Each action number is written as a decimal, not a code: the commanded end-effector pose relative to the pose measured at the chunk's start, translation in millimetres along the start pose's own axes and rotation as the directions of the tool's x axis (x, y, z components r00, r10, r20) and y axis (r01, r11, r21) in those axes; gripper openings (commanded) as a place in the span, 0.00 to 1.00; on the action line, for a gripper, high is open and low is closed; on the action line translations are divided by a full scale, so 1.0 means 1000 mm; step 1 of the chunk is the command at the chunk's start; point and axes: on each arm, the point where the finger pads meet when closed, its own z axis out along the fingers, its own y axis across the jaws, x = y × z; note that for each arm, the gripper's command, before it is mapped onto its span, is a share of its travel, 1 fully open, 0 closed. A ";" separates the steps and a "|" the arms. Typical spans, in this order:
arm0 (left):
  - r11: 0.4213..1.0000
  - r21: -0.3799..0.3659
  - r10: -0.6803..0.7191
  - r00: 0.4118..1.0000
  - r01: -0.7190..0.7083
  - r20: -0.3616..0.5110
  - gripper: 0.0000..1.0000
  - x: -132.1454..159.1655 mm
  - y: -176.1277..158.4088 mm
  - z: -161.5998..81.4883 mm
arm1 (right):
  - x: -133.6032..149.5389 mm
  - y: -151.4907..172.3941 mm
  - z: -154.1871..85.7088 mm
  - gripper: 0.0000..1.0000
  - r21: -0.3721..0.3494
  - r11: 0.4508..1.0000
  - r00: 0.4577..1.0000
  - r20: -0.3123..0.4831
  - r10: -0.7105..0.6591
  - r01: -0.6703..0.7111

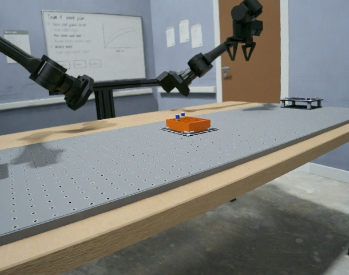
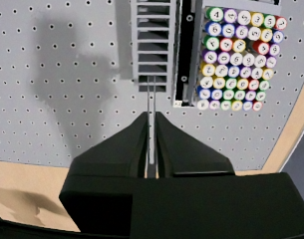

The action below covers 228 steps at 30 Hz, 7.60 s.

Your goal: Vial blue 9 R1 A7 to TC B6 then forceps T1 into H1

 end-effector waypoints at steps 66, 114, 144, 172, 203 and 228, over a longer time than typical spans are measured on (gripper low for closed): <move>1.000 0.003 -0.015 1.000 0.015 0.006 1.00 -0.006 0.002 -0.005 | -0.027 -0.039 -0.035 0.07 0.007 0.976 0.976 0.013 -0.216 0.216; 1.000 0.003 -0.015 1.000 0.015 0.006 1.00 -0.006 0.002 -0.005 | -0.054 -0.065 -0.045 0.07 0.023 0.722 0.720 0.042 -0.692 0.692; 1.000 0.003 -0.015 1.000 0.015 0.006 1.00 -0.006 0.002 -0.005 | -0.048 -0.060 -0.030 0.07 0.009 0.718 0.718 0.030 -0.696 0.696; 1.000 0.003 -0.015 1.000 0.015 0.006 1.00 -0.006 0.002 -0.005 | -0.050 -0.061 -0.025 0.10 0.014 0.721 0.720 0.035 -0.693 0.693; 1.000 0.003 -0.015 1.000 0.015 0.006 1.00 -0.006 0.002 -0.005 | -0.049 -0.059 -0.016 0.11 0.007 0.717 0.716 0.031 -0.697 0.697; 1.000 0.003 -0.015 1.000 0.015 0.006 1.00 -0.006 0.002 -0.005 | -0.051 -0.058 -0.009 0.11 0.006 0.716 0.715 0.031 -0.698 0.698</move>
